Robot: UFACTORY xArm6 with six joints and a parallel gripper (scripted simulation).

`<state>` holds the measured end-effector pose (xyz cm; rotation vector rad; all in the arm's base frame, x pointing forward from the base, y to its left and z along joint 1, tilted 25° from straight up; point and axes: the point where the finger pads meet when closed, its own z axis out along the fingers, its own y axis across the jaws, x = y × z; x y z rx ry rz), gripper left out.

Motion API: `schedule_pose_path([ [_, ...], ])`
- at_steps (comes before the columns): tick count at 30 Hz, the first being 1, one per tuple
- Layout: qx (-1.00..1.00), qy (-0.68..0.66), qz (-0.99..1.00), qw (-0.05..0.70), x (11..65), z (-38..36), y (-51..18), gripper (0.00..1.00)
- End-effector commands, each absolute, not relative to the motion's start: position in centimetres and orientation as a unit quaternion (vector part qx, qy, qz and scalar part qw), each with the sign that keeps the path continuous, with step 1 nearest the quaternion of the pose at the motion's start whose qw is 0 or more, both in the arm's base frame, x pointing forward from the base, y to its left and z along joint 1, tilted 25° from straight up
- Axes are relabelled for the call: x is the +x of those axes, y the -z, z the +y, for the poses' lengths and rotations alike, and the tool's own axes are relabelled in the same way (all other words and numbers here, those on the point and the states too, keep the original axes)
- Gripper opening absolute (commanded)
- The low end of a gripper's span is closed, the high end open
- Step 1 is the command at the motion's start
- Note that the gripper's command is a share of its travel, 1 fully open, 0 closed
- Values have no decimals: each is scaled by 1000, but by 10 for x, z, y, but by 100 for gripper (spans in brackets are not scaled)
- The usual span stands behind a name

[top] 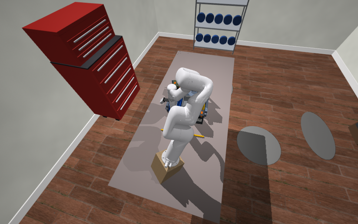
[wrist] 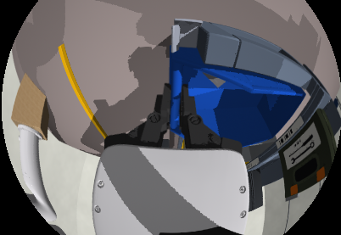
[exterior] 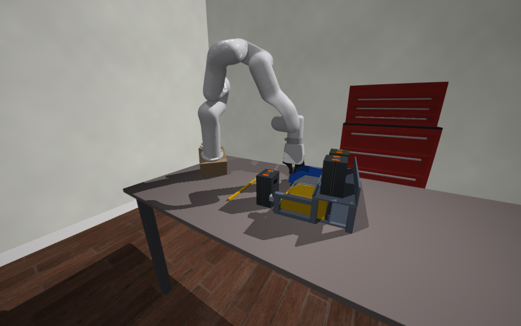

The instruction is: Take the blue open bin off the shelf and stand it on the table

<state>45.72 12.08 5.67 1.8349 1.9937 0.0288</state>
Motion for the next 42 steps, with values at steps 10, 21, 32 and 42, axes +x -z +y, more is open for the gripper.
schedule_pose_path([
  [10, 661, -12, 719, 215, 430, 118, -49, 0],
  [21, 661, -12, 719, 215, 402, 114, -40, 0],
  [32, 661, -12, 719, 215, 402, 114, -40, 0],
  [42, 661, -11, 719, 215, 374, 110, -31, 0],
])
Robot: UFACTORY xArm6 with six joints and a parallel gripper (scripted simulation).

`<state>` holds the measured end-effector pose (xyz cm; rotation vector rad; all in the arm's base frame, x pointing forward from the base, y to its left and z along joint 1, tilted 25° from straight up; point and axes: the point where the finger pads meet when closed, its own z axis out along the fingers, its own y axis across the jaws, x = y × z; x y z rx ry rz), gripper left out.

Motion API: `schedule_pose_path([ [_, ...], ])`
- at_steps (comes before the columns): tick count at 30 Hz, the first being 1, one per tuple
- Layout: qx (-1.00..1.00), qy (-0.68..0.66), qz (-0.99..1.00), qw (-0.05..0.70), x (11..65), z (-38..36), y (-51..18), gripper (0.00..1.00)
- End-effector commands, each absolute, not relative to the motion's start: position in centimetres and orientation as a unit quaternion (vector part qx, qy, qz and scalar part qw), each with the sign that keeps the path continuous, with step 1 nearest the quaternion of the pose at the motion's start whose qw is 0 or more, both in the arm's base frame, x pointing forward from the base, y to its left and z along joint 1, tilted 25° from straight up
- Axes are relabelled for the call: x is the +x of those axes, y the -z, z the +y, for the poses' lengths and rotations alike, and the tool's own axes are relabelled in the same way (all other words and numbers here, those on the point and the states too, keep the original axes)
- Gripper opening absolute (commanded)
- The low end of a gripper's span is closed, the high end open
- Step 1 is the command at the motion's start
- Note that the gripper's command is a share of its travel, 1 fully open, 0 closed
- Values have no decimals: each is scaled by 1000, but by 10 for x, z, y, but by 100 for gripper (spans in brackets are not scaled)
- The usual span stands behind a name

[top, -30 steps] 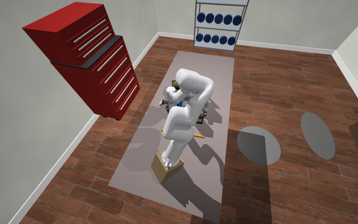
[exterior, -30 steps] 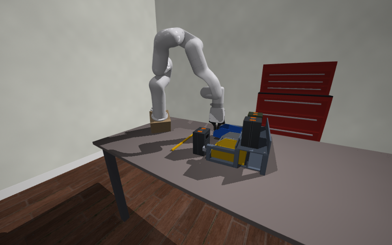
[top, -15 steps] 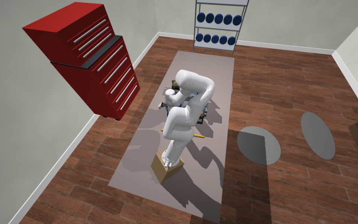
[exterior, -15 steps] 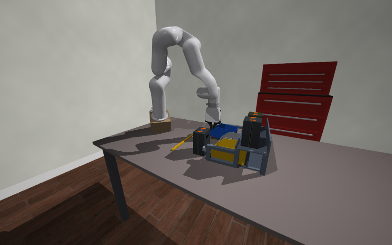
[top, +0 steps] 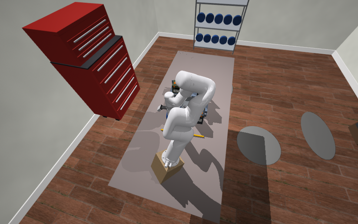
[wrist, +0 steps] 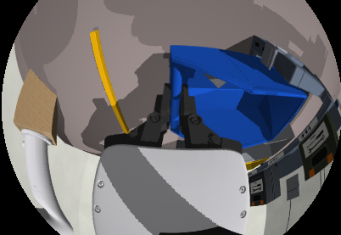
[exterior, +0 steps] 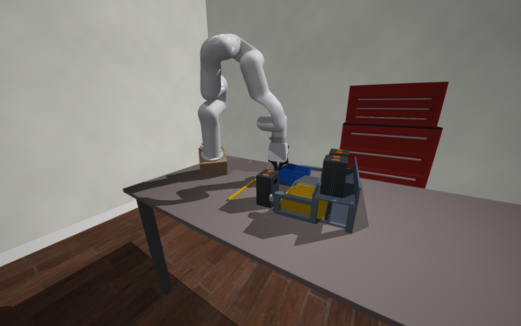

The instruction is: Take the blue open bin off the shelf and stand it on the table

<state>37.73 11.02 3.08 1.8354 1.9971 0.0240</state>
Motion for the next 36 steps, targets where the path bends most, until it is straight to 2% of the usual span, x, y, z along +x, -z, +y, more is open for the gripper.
schedule_pose_path([
  [1, 661, -11, 719, 215, 374, 110, -31, 0],
  [7, 661, -11, 719, 215, 374, 110, -31, 0],
  [12, 661, -11, 719, 215, 332, 105, -18, 0],
  [36, 661, -11, 719, 214, 335, 105, -19, 0],
])
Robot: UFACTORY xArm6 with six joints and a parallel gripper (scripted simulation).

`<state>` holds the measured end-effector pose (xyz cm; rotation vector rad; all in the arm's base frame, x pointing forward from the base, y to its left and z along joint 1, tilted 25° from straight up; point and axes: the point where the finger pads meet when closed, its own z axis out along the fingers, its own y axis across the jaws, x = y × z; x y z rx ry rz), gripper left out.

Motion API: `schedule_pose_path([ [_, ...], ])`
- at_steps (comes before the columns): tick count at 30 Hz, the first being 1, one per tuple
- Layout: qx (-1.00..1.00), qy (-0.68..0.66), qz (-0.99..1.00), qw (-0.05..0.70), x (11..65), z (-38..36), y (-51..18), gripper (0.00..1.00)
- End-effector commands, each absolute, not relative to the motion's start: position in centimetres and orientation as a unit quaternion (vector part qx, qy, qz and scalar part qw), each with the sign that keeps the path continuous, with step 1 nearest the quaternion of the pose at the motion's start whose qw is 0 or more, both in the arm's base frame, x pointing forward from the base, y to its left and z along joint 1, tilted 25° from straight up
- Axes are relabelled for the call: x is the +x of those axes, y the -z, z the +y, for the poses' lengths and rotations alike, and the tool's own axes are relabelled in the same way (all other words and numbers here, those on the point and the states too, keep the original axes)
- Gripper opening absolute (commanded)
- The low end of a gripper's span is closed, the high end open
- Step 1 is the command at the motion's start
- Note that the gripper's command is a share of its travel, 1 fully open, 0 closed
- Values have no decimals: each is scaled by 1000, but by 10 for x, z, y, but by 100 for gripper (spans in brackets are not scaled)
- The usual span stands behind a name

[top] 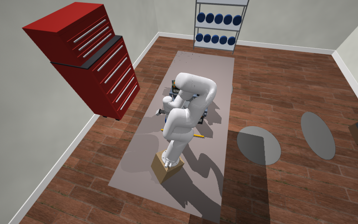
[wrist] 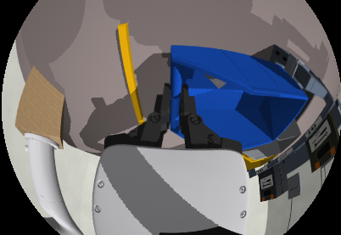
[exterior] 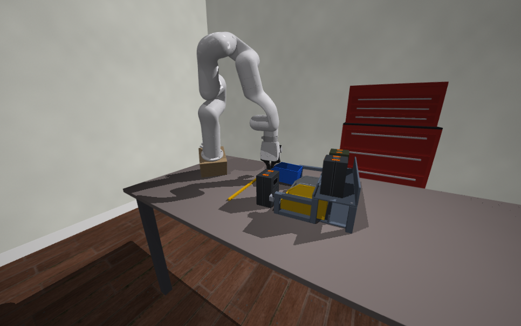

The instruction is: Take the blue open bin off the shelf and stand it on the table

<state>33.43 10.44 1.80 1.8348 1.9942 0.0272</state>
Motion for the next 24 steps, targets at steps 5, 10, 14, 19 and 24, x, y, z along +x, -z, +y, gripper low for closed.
schedule_pose_path([
  [5, 661, -11, 719, 214, 335, 105, -19, 0],
  [10, 661, -11, 719, 214, 338, 103, -11, 0],
  [14, 661, -11, 719, 214, 338, 103, -11, 0],
  [19, 661, -11, 719, 214, 338, 103, -11, 0],
  [24, 661, -11, 719, 214, 339, 102, -9, 0],
])
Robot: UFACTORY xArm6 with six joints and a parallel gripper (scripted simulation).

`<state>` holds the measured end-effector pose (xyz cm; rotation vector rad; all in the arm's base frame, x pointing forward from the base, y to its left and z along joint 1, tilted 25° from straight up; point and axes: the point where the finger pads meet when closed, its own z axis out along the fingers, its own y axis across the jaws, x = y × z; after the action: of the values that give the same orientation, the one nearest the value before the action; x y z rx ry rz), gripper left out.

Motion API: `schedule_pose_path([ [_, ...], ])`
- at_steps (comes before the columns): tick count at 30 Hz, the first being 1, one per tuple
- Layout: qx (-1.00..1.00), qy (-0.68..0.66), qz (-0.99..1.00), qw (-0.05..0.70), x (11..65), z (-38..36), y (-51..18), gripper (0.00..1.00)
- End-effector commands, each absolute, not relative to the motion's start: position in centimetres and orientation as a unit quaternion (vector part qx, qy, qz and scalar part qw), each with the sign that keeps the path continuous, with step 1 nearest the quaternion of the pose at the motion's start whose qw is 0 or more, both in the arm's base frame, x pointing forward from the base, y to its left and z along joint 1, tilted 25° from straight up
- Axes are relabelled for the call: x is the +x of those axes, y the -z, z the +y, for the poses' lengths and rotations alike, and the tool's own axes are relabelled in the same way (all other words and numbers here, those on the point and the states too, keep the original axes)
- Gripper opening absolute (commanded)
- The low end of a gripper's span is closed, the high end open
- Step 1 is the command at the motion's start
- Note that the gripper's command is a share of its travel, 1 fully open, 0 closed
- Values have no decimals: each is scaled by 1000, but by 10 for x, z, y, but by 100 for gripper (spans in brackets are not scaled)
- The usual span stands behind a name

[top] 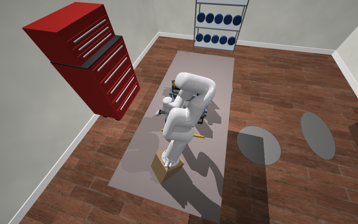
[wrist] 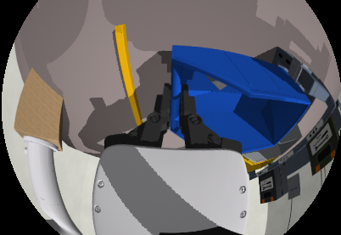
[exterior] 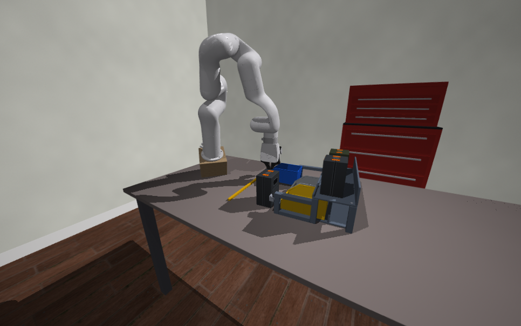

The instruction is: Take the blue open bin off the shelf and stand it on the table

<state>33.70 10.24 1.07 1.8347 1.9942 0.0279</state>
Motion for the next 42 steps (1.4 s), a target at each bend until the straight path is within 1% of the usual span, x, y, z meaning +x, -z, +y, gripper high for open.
schedule_pose_path([
  [1, 661, -11, 719, 214, 339, 102, -7, 0],
  [32, 661, -11, 719, 214, 343, 99, 2, 0],
  [33, 661, -11, 719, 214, 342, 99, 2, 100],
  [42, 661, -11, 719, 214, 342, 99, 2, 100],
])
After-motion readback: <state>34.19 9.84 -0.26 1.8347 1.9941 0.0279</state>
